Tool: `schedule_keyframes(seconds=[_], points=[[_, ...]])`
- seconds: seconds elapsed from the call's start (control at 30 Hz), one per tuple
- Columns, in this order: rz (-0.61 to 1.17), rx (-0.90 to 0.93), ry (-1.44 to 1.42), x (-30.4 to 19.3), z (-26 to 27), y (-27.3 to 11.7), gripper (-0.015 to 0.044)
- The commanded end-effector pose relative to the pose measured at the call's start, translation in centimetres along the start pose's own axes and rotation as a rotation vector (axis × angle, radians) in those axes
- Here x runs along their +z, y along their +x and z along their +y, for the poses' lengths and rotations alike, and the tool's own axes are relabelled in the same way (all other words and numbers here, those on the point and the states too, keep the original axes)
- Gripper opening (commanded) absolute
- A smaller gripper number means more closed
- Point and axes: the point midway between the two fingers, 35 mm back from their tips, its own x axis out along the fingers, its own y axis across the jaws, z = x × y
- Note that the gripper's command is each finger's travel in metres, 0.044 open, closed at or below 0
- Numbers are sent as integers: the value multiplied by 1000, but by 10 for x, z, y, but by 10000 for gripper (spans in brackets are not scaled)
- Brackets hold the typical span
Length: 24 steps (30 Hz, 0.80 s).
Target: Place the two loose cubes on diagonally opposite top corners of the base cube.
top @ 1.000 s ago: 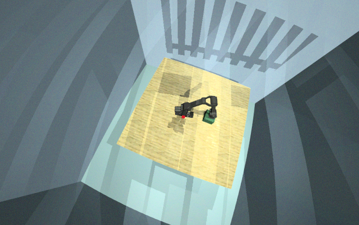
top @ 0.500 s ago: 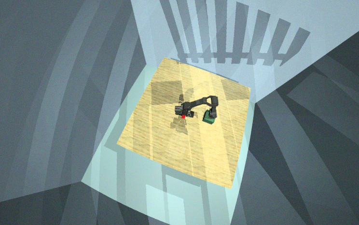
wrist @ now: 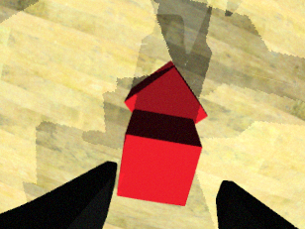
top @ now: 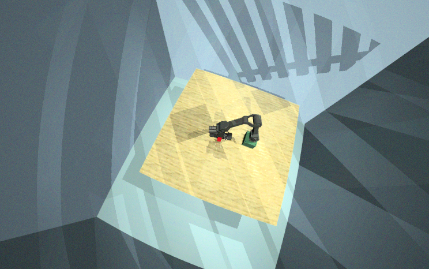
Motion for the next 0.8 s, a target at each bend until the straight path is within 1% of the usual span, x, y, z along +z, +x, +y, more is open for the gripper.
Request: schedule_keyframes(seconds=[0.0,0.4,0.43,0.47,0.5,0.77], points=[[2,16,0,-1,3,-8,205],[2,16,0,-1,3,-9,205],[1,9,-7,0,2,-6,231],[1,9,-26,3,3,-7,258],[0,10,-58,6,5,-9,265],[-6,12,-374,45,18,-23,265]])
